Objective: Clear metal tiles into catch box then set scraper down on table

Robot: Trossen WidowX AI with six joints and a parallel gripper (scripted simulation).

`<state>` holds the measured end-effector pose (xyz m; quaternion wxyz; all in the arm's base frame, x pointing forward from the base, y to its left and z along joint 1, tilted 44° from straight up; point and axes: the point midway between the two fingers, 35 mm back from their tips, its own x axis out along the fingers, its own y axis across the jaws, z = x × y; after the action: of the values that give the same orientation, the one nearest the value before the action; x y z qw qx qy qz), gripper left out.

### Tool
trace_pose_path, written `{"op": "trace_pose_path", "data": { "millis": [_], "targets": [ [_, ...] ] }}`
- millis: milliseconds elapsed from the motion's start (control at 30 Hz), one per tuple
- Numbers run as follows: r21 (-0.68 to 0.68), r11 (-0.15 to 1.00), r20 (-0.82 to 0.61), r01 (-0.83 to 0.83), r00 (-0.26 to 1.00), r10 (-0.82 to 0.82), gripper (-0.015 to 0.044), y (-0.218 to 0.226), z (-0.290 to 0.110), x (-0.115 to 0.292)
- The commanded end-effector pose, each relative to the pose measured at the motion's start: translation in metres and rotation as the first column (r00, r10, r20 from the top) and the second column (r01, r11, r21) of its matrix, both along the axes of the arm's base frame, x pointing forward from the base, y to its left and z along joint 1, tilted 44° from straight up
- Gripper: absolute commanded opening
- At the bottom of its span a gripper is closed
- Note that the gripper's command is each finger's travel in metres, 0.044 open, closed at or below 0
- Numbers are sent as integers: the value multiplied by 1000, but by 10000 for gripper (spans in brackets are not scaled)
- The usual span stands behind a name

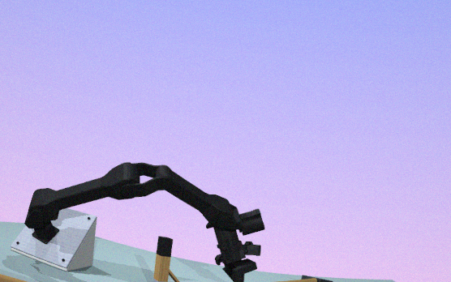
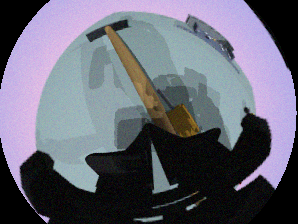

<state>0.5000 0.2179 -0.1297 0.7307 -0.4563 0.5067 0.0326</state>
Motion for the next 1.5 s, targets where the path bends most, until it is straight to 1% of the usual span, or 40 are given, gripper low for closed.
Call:
{"op": "trace_pose_path", "data": {
  "millis": [0,1467],
  "targets": [
    [4,1000,6,2,1000,-2,0,-3,5,7],
    [1,1000,9,2,1000,-2,0,-23,27,39]
  ]
}}
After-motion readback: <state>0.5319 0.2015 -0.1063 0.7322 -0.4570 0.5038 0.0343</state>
